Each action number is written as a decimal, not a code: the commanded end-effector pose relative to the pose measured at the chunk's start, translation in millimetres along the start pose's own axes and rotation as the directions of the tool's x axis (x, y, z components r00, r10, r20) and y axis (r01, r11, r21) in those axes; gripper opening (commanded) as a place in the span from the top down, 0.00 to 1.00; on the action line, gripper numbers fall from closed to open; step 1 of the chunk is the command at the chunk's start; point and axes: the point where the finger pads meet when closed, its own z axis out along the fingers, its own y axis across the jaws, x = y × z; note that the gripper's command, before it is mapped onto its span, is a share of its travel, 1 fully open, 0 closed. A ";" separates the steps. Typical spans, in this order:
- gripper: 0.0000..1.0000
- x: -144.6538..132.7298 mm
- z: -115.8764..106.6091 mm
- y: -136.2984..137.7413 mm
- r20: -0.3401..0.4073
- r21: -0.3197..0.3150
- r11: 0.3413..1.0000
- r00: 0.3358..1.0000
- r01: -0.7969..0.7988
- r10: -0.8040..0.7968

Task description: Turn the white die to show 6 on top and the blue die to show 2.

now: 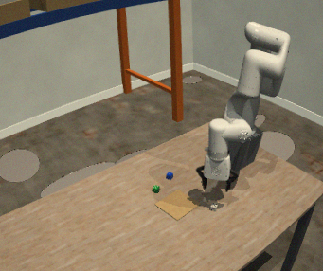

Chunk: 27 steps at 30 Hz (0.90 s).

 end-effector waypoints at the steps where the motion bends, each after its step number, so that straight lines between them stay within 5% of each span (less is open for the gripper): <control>1: 0.00 -1.2 1.5 0.0 -0.019 0.013 0.990 0.990 -0.143 0.143; 7: 0.00 -1.0 4.6 0.1 -0.016 0.017 0.946 0.946 -0.323 0.324; 15: 0.00 -0.4 10.6 0.3 -0.009 0.022 0.775 0.775 -0.632 0.632; 18: 0.00 -0.4 10.6 0.3 -0.009 0.022 0.773 0.773 -0.634 0.635; 20: 0.00 0.0 13.2 0.3 -0.005 0.024 0.669 0.670 -0.742 0.743; 24: 0.00 0.3 14.8 0.3 -0.002 0.025 0.596 0.596 -0.803 0.803; 27: 0.00 0.8 17.3 0.4 0.002 0.026 0.471 0.471 -0.882 0.882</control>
